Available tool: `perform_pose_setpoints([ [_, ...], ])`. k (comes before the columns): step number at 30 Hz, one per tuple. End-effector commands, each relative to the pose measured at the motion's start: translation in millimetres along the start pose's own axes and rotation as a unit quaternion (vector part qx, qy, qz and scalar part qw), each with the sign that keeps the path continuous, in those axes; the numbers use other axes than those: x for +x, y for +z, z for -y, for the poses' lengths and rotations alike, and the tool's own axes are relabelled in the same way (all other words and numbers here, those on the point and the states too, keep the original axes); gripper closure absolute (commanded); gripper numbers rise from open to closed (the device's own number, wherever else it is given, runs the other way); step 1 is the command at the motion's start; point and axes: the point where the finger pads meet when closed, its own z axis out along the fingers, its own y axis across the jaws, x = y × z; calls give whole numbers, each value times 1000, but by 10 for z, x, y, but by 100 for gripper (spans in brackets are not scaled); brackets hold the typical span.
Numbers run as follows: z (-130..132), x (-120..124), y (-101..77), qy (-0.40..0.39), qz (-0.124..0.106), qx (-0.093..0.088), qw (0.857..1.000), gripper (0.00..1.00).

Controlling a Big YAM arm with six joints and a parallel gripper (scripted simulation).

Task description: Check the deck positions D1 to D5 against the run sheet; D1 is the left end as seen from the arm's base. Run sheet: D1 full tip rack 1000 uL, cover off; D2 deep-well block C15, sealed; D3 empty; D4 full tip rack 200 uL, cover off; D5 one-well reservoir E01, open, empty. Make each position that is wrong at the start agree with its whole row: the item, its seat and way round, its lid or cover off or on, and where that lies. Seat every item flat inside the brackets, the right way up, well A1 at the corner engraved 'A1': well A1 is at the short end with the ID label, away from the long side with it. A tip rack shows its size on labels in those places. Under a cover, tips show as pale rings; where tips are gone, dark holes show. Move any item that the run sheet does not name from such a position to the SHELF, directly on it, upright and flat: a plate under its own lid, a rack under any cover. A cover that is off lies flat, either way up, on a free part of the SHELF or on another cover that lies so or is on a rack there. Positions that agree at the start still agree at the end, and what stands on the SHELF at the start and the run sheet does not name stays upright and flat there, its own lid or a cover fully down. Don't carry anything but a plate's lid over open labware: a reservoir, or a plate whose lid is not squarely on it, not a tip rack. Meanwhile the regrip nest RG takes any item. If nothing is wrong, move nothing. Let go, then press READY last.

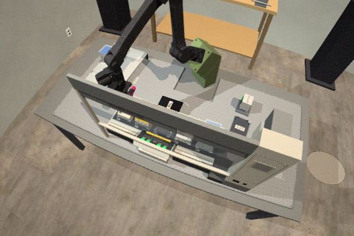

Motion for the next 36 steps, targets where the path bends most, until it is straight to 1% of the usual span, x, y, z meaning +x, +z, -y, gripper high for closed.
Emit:
perform_pose_setpoints([
  [1, 88, -108, -83, -1, 14, 9, 1000, 0],
  [3, 88, -108, -83, -1, 14, 9, 1000, 0],
  [4, -63, -41, 56, 0, 3, -1, 1000, 0],
  [6, -128, -60, -71, 3, 18, 6, 1000, 0],
  [7, -188, -41, -69, 2, 14, 4, 1000, 0],
  [9, -284, -45, -66, 3, 15, 4, 1000, 0],
  [11, -284, -45, -66, 3, 15, 4, 1000, 0],
  [12, -360, -37, 15, 1, 6, 0, 1000, 0],
  [14, -435, -48, -51, 4, 15, 3, 1000, 0],
  [16, -534, -38, -59, 4, 15, 2, 1000, 0],
  [19, -721, -26, 23, 1, 4, -2, 1000, 0],
  [21, -834, -17, 45, -1, 0, -4, 1000, 0],
  [26, -1094, 7, 43, -3, -4, -5, 1000, 0],
  [28, -1094, 7, 43, -3, -4, -5, 1000, 0],
  [32, -1289, 27, 41, -6, -7, -5, 1000, 0],
  [33, -1288, 26, 41, -5, -7, -5, 1000, 0],
  [34, -1286, 16, 41, -4, -5, -5, 1000, 0],
  [35, -1178, -93, -48, 5, 11, 0, 1000, 0],
  [36, -1178, -93, -48, 5, 11, 0, 1000, 0],
])
